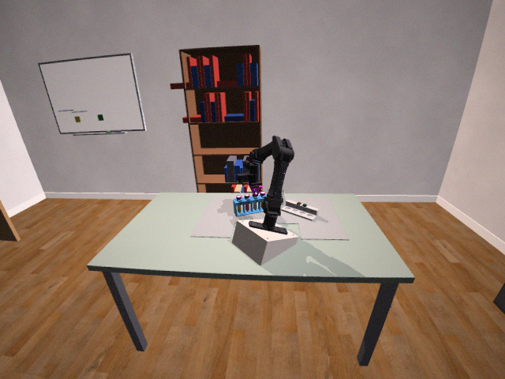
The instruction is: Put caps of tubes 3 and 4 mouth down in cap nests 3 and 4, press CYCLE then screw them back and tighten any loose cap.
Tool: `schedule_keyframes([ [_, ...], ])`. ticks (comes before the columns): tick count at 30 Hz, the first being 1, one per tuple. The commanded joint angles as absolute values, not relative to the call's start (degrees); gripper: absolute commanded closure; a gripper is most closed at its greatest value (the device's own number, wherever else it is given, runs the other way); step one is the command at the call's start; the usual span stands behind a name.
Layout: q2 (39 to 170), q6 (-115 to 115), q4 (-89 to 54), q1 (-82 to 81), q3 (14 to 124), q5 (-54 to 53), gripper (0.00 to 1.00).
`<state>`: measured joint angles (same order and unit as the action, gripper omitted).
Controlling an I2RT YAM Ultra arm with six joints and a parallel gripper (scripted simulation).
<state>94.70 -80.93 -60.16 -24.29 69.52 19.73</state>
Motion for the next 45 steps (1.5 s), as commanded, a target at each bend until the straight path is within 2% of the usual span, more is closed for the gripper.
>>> schedule_keyframes([
  [1,94.3,-67.1,-60.6,-24.6,70.3,19.7,0.51],
  [24,94.4,-1.0,-61.8,-25.0,71.5,19.7,0.51],
  [38,94.4,0.7,-61.9,-25.1,71.5,19.7,0.51],
  [39,94.4,0.7,-61.9,-25.1,71.5,19.7,1.0],
  [45,94.4,0.7,-61.9,-25.1,71.5,19.7,1.0],
])
